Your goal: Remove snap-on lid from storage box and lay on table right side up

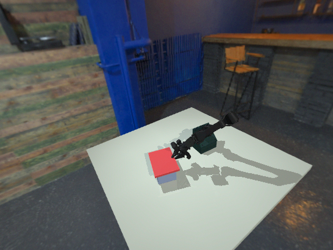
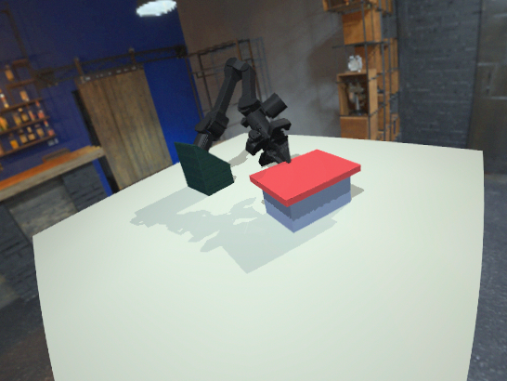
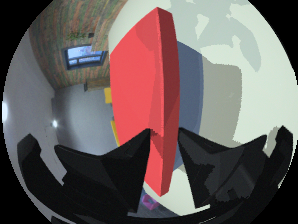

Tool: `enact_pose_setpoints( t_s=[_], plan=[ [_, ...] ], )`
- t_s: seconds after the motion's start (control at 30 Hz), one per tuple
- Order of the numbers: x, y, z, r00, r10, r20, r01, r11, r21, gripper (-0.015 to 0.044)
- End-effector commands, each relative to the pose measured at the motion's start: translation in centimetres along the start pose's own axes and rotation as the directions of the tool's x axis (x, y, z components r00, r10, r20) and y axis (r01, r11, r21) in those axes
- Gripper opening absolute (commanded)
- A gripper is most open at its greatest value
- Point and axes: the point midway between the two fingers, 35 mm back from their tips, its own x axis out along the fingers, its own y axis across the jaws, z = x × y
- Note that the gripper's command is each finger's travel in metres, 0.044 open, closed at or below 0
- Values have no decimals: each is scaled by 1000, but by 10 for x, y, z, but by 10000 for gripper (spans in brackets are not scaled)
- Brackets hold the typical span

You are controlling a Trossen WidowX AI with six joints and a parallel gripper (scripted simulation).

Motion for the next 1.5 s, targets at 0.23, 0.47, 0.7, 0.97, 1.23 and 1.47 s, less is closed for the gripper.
enact_pose_setpoints(
  t_s=[0.23, 0.47, 0.7, 0.97, 1.23, 1.47],
  plan=[
    [-2, 3, 0, 1000, 1, 0, -1, 1000, -2, 0],
    [-3, 4, 0, 1000, 1, 0, -1, 1000, -2, 0],
    [-4, 5, 0, 1000, 1, 0, -1, 1000, -2, 0],
    [-5, 6, 0, 1000, 1, 0, -1, 1000, -2, 0],
    [-5, 7, 0, 1000, 2, 0, -2, 1000, 0, 0],
    [-5, 7, 0, 1000, 2, 0, -2, 1000, 0, 0]
  ],
)
